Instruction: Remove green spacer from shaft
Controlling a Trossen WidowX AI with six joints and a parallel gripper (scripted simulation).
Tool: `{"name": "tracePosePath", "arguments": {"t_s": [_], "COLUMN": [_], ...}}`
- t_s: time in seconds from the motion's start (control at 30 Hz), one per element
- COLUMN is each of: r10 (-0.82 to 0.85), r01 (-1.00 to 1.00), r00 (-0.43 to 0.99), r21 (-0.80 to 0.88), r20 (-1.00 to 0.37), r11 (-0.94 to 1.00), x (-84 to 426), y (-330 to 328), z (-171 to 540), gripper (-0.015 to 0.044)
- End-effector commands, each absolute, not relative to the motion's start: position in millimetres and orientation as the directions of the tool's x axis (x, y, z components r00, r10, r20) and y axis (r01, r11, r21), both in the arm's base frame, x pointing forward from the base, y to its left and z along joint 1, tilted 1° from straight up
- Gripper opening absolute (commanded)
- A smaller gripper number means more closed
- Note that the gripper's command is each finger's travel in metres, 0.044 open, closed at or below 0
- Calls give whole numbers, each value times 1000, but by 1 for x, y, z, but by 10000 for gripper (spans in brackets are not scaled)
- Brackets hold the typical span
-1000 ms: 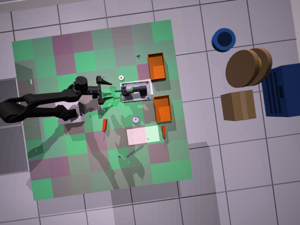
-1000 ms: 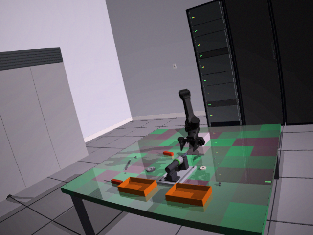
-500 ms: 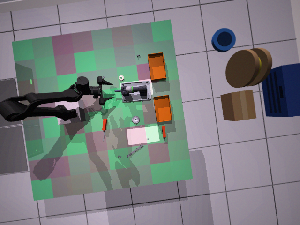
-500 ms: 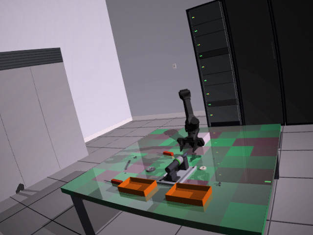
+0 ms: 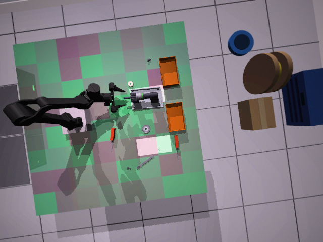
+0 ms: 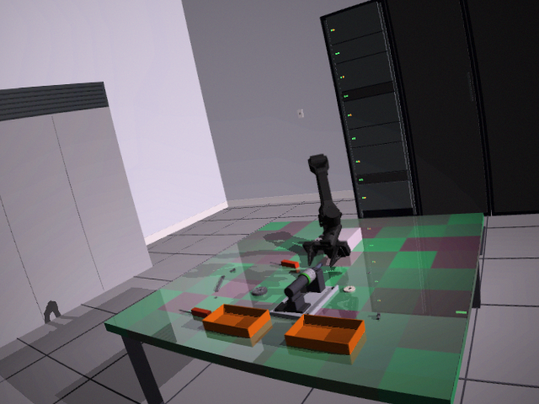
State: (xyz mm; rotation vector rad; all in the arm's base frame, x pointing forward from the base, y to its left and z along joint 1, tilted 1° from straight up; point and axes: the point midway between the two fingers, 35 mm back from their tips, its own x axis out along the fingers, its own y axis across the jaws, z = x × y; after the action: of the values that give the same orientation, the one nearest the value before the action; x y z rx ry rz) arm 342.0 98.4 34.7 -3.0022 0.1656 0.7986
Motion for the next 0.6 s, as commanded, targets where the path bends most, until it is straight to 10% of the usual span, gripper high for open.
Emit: {"name": "tracePosePath", "arguments": {"t_s": [0.0, 0.57], "r10": [-91, -92], "r01": [-106, -106], "r00": [863, 863], "r21": [-1, -1], "r20": [-497, -497], "r11": [-994, -994], "x": [349, 352], "y": [98, 97], "z": [31, 29], "gripper": [440, 440]}}
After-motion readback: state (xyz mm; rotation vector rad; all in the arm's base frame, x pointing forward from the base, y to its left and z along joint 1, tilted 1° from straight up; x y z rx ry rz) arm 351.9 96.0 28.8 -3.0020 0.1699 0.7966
